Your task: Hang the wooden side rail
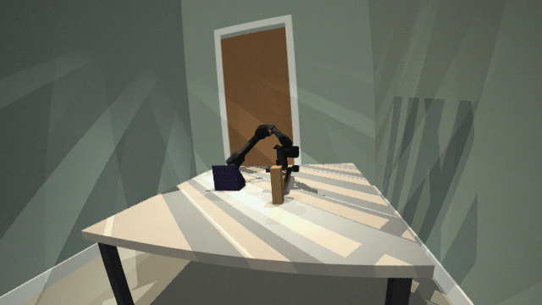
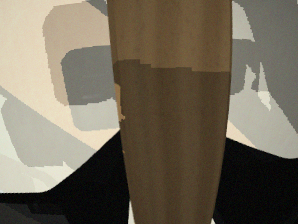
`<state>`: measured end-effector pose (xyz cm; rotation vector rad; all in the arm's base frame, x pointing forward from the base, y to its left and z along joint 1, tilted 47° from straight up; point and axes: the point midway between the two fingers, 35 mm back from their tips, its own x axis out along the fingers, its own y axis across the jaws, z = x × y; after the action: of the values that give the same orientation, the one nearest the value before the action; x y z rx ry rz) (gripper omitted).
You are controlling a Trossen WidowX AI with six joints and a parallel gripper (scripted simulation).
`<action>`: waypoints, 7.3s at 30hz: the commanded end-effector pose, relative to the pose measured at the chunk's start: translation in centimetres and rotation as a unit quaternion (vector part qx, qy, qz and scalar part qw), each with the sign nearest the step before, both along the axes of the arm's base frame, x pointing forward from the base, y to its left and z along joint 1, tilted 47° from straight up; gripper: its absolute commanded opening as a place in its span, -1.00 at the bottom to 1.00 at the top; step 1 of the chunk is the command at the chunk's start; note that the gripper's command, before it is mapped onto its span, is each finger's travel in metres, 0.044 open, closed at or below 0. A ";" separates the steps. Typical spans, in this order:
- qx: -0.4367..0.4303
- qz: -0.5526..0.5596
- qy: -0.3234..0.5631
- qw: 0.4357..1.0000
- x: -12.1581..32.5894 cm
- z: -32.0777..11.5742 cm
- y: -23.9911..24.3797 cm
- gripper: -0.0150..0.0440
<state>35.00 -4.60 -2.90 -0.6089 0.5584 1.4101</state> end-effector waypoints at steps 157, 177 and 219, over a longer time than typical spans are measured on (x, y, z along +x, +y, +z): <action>-0.003 -0.001 -0.003 1.000 0.0 -1.1 -1.5 -0.49; -0.003 -0.001 -0.003 1.000 0.0 -1.3 -1.6 -0.49; -0.004 -0.001 -0.004 1.000 0.0 -1.6 -1.9 -0.49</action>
<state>34.89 -6.12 -4.53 -0.6094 0.5585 1.4091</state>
